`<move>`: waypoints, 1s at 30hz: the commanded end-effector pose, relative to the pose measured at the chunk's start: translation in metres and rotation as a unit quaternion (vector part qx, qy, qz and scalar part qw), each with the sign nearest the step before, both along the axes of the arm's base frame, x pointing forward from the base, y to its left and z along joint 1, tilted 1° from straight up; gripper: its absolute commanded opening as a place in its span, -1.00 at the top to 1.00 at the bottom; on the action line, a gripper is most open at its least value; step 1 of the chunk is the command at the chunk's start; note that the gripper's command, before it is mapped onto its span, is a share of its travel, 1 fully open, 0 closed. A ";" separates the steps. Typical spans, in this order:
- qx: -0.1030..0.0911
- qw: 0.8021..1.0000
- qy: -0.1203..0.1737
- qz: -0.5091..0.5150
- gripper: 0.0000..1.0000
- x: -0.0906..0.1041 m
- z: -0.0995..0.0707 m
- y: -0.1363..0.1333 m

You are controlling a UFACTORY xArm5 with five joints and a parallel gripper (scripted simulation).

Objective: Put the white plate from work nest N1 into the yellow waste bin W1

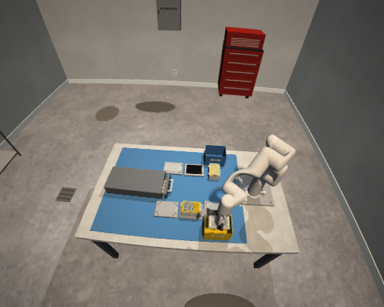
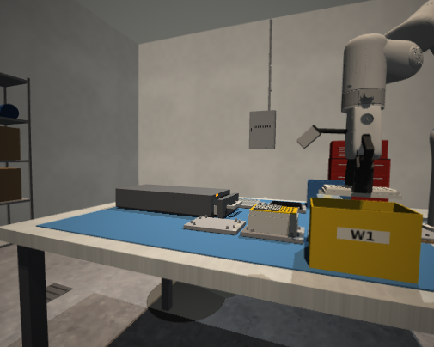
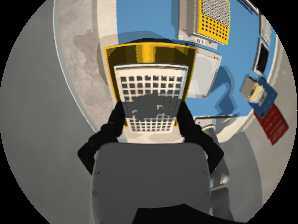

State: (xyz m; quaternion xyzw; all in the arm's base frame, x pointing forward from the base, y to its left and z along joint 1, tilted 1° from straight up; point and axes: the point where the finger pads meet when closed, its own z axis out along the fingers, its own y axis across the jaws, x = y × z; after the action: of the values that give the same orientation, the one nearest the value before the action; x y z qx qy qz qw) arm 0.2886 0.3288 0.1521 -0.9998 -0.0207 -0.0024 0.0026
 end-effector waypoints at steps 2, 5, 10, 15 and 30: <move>0.002 1.000 -0.001 0.000 1.00 0.001 0.001 0.001; 0.002 1.000 -0.001 0.000 -1.00 0.001 0.001 0.001; 0.002 1.000 -0.001 0.000 -1.00 0.001 0.001 0.001; 0.002 1.000 -0.001 0.000 -1.00 0.001 0.001 0.001; 0.002 1.000 -0.001 0.000 -1.00 0.001 0.001 0.001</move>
State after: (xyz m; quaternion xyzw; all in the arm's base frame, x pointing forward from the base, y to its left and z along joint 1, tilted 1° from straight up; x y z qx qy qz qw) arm 0.2886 0.3288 0.1521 -0.9998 -0.0207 -0.0024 0.0026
